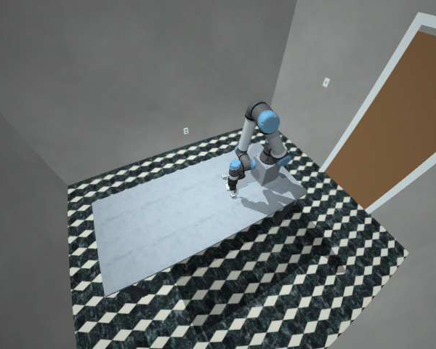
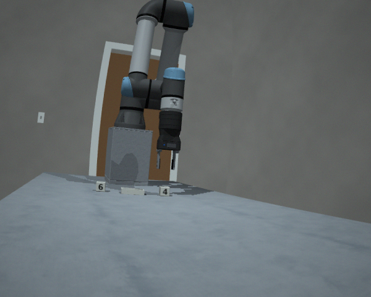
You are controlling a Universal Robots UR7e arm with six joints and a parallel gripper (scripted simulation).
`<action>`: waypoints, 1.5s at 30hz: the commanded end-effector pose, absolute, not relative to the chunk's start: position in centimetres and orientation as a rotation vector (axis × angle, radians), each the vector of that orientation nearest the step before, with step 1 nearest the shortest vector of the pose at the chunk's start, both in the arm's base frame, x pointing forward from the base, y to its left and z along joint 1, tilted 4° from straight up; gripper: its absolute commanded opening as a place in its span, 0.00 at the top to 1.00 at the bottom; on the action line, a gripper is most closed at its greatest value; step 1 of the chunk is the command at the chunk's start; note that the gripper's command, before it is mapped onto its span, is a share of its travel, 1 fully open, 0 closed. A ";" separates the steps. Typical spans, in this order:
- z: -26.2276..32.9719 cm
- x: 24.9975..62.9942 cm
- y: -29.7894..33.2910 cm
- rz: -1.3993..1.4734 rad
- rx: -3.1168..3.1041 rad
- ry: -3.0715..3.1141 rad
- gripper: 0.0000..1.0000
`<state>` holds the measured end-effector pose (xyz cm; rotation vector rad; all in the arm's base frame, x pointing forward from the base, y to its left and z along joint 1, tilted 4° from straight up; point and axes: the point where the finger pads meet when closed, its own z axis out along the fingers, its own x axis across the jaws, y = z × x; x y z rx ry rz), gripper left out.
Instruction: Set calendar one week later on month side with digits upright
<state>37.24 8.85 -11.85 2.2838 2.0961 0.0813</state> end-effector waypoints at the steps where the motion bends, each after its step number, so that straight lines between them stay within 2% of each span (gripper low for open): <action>1: -11.8 37.3 8.9 0.083 2.283 2.095 0.10; 45: -12.5 37.3 8.9 0.083 2.284 2.095 0.10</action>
